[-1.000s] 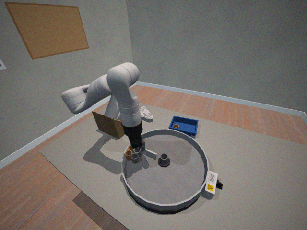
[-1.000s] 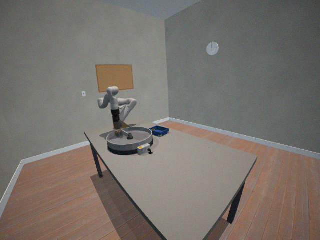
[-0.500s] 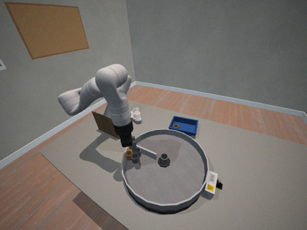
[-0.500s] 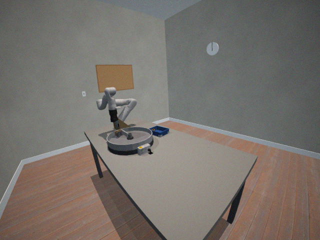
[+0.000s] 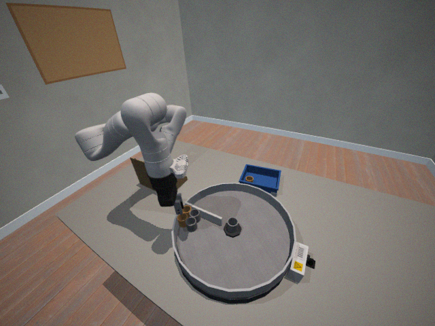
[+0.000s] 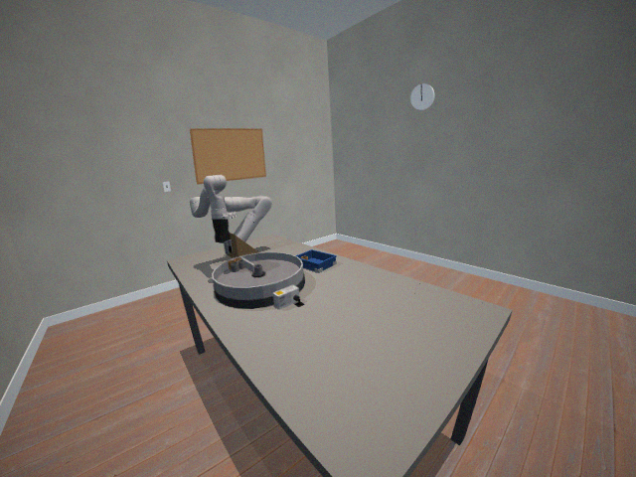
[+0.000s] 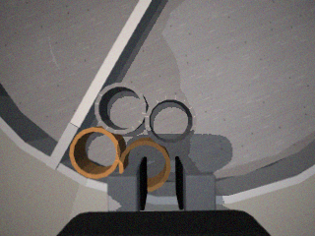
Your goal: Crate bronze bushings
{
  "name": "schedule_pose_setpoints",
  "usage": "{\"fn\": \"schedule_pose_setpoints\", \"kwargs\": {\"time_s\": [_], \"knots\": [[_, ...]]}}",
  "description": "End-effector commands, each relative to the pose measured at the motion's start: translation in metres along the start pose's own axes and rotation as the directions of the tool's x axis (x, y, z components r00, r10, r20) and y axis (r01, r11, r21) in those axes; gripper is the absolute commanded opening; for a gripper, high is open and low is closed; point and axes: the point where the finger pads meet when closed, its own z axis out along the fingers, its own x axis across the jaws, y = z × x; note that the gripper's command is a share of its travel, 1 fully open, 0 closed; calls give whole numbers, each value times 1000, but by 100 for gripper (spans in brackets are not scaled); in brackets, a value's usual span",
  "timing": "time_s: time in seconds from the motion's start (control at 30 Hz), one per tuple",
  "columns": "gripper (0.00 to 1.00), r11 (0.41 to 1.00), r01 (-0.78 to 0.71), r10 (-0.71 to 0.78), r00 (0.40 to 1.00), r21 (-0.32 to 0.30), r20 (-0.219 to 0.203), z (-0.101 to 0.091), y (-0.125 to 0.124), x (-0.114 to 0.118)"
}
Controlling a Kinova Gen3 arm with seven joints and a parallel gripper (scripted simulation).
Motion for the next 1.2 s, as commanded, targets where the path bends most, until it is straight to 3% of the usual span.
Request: {"fn": "schedule_pose_setpoints", "kwargs": {"time_s": [0.0,0.27,0.67,0.83,1.17], "knots": [[45,1000,-4,4,1000,5,-3,-2,1,1],[45,1000,-4,4,1000,4,-3,12,2,1],[45,1000,-4,4,1000,4,-3,12,2,1],[45,1000,-6,6,1000,5,-3,25,2,1],[45,1000,-6,6,1000,5,-3,25,2,1]]}}
